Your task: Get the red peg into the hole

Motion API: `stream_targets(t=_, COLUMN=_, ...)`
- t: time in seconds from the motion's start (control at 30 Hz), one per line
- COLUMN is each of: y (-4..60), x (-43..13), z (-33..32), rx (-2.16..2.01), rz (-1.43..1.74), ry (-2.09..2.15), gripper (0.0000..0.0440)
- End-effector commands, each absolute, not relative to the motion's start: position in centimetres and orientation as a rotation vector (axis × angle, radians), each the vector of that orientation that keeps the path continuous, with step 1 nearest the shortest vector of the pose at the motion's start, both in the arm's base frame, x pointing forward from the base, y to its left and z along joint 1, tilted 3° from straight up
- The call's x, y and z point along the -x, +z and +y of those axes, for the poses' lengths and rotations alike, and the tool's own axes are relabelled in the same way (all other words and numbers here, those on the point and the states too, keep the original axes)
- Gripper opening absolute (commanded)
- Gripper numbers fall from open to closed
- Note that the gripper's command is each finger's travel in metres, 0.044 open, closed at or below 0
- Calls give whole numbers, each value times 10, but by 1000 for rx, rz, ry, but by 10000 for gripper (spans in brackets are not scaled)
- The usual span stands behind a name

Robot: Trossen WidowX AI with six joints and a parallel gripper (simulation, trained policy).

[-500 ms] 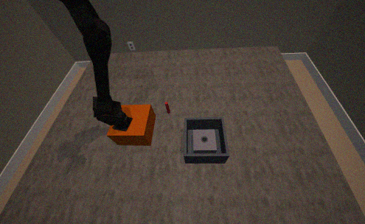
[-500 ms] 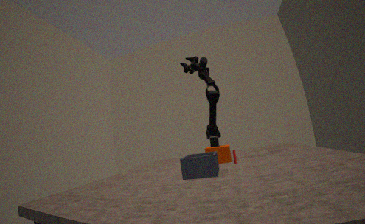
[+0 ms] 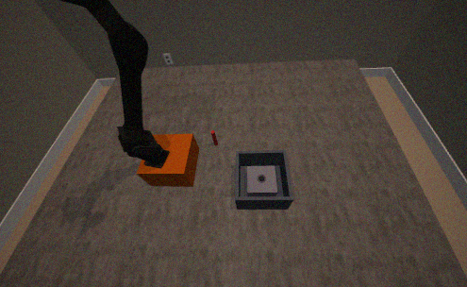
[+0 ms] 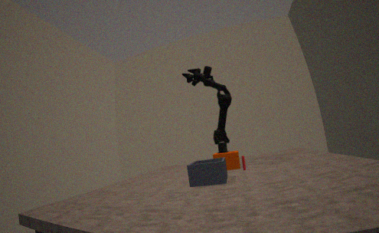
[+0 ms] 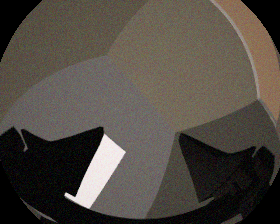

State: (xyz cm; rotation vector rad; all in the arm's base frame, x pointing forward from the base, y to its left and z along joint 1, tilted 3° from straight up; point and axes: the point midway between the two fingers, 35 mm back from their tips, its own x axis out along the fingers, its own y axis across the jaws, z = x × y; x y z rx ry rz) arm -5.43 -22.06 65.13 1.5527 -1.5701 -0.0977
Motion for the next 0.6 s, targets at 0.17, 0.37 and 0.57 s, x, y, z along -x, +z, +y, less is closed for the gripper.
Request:
stream_targets(t=0.17, y=599, x=34, z=-257, rx=-1729, rz=-1589, ry=-142, gripper=440)
stream_targets(t=0.37, y=553, x=9, z=-279, rx=-1864, rz=-1558, ry=-237, gripper=440)
stream_targets(t=0.57, y=507, x=-24, z=-290, rx=-1988, rz=-1474, ry=-366, gripper=440)
